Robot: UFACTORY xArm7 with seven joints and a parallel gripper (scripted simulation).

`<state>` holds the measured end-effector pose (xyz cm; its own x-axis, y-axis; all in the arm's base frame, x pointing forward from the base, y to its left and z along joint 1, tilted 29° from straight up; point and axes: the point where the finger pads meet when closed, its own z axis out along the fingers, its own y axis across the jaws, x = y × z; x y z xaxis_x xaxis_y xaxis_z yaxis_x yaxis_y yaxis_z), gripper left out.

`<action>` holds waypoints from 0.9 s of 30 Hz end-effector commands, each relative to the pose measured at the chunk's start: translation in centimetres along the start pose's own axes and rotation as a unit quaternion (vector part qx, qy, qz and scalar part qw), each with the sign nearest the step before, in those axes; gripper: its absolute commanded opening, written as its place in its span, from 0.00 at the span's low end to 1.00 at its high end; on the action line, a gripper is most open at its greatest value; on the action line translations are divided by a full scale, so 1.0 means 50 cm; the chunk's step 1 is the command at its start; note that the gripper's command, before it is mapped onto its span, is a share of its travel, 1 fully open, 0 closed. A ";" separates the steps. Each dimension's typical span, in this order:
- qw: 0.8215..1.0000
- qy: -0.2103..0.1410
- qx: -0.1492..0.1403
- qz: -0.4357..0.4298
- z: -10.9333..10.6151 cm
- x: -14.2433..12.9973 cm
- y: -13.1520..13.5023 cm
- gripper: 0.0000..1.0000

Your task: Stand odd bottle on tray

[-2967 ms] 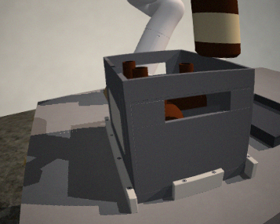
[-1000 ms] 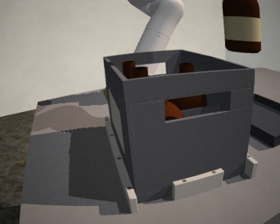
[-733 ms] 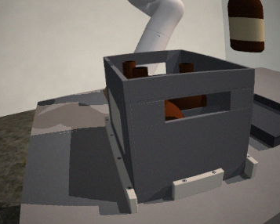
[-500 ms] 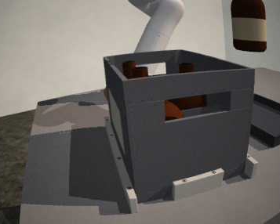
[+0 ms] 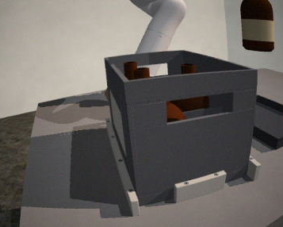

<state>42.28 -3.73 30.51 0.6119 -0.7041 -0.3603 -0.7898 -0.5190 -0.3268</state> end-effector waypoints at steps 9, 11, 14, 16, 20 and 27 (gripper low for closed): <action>1.000 0.001 0.002 0.001 -0.004 -0.039 -0.014 0.00; 1.000 0.001 0.002 0.001 -0.004 -0.047 -0.016 0.00; 1.000 0.001 0.002 0.001 -0.004 -0.058 -0.019 0.00; 1.000 0.001 0.002 0.001 -0.004 -0.062 -0.021 0.00; 1.000 0.001 0.002 0.001 -0.004 -0.072 -0.024 0.00; 1.000 0.001 0.002 0.001 -0.003 -0.093 -0.030 0.00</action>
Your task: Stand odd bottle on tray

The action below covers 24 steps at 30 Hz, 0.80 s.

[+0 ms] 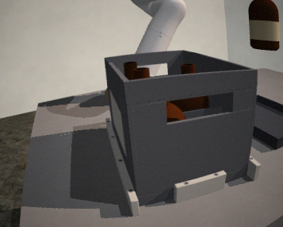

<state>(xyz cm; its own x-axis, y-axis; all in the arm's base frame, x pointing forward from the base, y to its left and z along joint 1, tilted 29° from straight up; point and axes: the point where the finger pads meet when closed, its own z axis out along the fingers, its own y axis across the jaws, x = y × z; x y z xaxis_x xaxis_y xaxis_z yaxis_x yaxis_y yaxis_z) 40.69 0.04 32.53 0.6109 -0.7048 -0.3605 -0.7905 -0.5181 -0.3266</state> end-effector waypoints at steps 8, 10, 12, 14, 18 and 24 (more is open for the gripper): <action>1.000 0.001 0.002 0.000 -0.003 -0.021 -0.008 0.00; 1.000 0.001 0.002 0.000 -0.003 -0.025 -0.009 0.00; 1.000 0.001 0.002 0.000 -0.003 -0.029 -0.010 0.00; 1.000 0.001 0.002 0.000 -0.003 -0.033 -0.012 0.00; 1.000 0.001 0.002 0.000 -0.003 -0.040 -0.014 0.00; 1.000 0.001 0.002 0.000 -0.003 -0.045 -0.015 0.00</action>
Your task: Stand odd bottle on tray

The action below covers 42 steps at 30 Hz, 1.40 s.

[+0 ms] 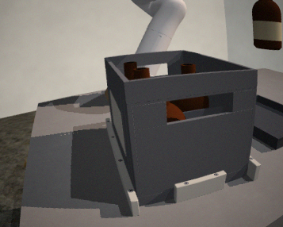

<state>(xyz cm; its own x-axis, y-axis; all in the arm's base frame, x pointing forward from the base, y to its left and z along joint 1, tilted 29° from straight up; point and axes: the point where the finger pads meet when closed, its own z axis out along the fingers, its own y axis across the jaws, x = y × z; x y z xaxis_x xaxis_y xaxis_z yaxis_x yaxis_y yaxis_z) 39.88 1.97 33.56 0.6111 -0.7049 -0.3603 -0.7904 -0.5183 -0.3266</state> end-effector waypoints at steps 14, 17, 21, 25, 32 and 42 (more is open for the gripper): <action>1.000 0.001 0.002 0.000 -0.003 -0.010 -0.004 0.00; 1.000 0.001 0.002 0.000 -0.003 -0.011 -0.005 0.00; 1.000 0.001 0.002 0.000 -0.003 -0.011 -0.005 0.00; 1.000 0.001 0.002 0.000 -0.003 -0.012 -0.005 0.00; 1.000 0.001 0.002 0.000 -0.003 -0.012 -0.005 0.00; 1.000 0.001 0.002 0.000 -0.003 -0.012 -0.005 0.00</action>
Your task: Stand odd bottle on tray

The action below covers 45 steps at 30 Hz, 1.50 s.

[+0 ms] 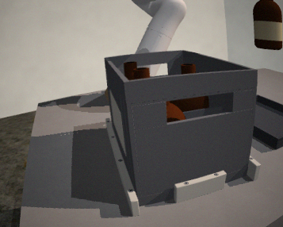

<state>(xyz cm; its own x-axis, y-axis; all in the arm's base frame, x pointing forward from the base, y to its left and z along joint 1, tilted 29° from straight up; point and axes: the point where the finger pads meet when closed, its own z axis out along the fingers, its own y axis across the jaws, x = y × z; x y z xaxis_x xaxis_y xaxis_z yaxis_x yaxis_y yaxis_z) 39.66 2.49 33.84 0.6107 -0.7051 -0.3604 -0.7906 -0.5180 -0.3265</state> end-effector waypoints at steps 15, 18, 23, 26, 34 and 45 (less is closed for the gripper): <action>1.000 0.001 0.002 0.000 0.004 0.000 -0.001 0.00; 1.000 0.001 0.002 0.000 0.009 0.000 -0.001 0.00; 1.000 0.001 0.002 0.000 0.021 0.000 -0.001 0.00; 1.000 0.001 0.002 0.000 0.024 0.000 -0.001 0.00; 1.000 0.001 0.002 0.000 0.053 0.000 -0.001 0.00; 1.000 0.001 0.002 0.000 0.100 0.000 -0.002 0.00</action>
<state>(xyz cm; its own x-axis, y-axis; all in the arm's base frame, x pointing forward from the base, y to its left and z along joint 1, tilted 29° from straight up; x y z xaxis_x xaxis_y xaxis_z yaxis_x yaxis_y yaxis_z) 39.85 4.77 29.78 0.6111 -0.7047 -0.3606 -0.7904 -0.5184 -0.3264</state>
